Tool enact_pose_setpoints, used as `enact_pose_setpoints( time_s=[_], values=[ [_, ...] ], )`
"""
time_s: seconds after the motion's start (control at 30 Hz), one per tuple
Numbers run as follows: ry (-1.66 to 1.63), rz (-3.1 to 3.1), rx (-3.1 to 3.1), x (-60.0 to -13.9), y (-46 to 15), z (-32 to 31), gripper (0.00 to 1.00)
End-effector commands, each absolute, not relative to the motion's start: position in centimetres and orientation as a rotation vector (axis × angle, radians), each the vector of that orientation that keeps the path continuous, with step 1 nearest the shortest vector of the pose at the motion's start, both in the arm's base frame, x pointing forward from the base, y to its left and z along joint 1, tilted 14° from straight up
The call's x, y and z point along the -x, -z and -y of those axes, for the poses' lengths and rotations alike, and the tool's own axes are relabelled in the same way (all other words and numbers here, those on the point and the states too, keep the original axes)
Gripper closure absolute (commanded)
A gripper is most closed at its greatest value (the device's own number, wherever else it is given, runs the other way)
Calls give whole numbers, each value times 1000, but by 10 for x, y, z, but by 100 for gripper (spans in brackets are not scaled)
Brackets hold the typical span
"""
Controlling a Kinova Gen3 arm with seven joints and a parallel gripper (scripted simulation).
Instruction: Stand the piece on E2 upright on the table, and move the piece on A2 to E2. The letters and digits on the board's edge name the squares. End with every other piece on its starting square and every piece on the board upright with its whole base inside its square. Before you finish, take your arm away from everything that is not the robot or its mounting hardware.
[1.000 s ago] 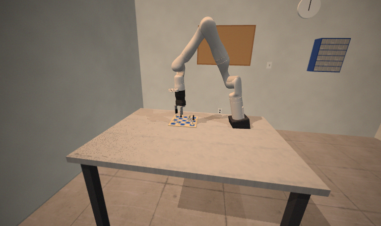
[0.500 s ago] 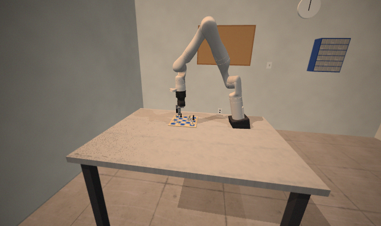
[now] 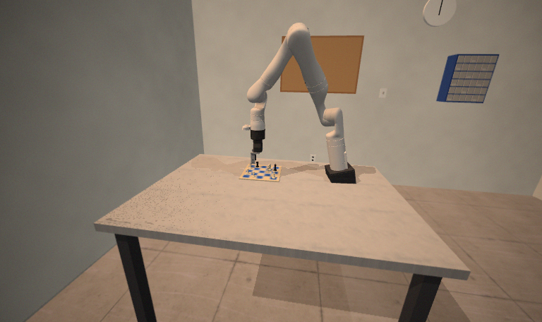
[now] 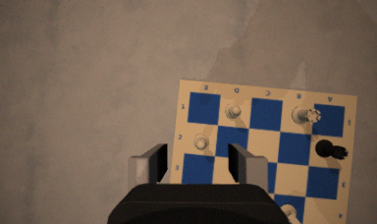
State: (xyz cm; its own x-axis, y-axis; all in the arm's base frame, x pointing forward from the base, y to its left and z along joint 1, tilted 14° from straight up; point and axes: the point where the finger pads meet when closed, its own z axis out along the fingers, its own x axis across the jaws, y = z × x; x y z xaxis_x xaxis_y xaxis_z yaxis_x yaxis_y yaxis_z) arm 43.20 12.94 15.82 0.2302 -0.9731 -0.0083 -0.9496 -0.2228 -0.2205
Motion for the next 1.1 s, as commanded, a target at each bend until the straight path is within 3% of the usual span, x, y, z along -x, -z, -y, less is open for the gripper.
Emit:
enact_pose_setpoints(
  time_s=[0.0, 1.0, 1.03, 1.07],
  values=[
    [197, -1871, 2286, -431, -158, -131, 0],
    [191, -2058, 2087, -433, -160, -126, 0],
    [191, -2058, 2087, -433, -160, -126, 32],
    [191, -2058, 2087, -433, -160, -126, 32]
  ],
)
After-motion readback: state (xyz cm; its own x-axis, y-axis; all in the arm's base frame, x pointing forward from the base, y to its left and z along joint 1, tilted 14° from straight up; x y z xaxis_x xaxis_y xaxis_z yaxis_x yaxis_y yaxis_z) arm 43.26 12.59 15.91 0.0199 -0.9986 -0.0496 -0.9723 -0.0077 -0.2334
